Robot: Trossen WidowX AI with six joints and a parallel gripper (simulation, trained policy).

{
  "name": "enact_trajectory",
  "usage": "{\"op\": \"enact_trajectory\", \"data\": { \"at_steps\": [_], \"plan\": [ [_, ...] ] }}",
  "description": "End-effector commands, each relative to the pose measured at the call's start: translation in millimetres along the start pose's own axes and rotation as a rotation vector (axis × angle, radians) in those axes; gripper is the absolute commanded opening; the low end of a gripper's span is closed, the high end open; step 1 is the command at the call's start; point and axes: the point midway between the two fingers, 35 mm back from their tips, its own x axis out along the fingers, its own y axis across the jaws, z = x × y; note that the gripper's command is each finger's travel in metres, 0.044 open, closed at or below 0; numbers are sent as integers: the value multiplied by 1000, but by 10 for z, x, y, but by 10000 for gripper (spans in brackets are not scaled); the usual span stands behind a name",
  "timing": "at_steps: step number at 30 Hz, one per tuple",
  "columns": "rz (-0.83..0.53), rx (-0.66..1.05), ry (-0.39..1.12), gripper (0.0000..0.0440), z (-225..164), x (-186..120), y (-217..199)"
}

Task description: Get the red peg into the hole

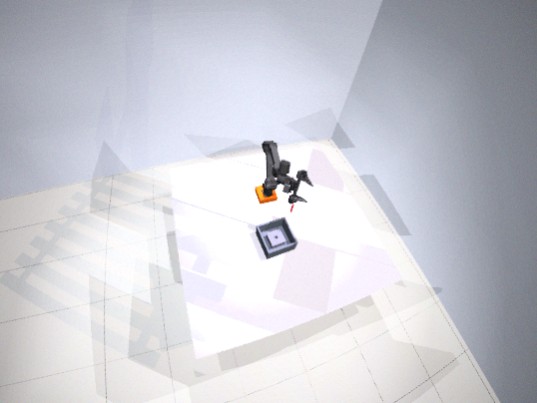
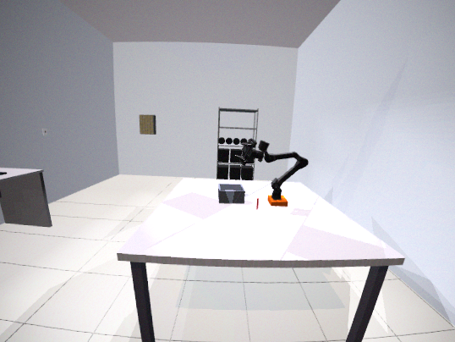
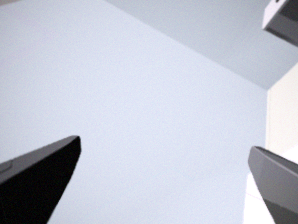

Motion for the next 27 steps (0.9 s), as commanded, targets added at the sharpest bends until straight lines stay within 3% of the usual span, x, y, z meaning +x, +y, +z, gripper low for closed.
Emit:
{"op": "enact_trajectory", "data": {
  "at_steps": [1, 14, 27],
  "plan": [
    [-92, 47, 7, 440, -47, 98, -175],
    [-510, 189, 107, 440, -532, 188, -891],
    [-932, 203, 277, 440, -1143, -158, -1384]
  ]
}}
